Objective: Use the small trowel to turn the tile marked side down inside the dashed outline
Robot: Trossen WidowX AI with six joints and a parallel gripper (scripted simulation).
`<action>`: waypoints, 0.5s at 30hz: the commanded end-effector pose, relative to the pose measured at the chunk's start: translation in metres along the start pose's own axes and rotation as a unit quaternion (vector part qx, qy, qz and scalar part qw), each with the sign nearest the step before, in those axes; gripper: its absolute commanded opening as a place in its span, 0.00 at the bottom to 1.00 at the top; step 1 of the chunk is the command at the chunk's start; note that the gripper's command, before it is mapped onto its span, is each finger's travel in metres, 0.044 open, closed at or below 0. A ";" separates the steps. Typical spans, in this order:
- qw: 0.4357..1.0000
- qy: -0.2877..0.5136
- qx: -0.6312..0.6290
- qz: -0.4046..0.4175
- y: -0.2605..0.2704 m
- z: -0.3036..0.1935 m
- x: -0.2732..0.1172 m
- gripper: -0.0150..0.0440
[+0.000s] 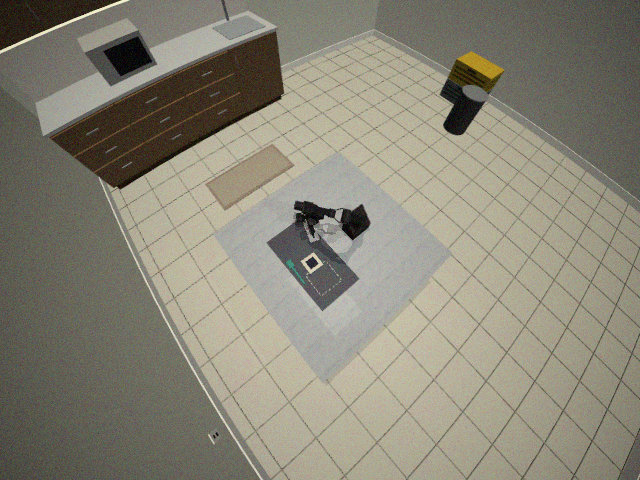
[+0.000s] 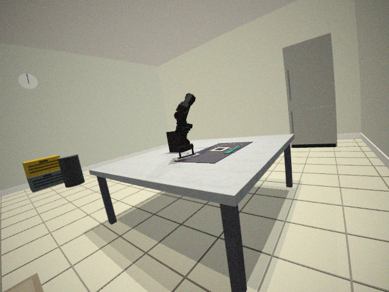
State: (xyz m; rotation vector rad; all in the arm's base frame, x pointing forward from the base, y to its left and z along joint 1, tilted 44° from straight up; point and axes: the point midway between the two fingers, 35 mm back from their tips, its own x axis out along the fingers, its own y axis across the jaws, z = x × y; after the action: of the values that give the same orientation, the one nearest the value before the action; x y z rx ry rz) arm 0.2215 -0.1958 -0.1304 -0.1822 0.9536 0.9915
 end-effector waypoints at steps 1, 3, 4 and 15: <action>0.998 0.000 0.059 -0.019 -0.002 -0.002 0.004 0.76; 0.996 0.000 0.089 -0.029 -0.003 -0.004 0.006 0.76; 0.994 0.000 0.105 -0.034 -0.003 -0.005 0.007 0.76; 0.961 -0.015 0.264 -0.080 -0.005 -0.015 0.013 0.76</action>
State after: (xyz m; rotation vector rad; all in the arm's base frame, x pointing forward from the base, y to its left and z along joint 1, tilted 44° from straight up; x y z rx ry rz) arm 0.2214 -0.1980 -0.1483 0.1342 1.1110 0.6291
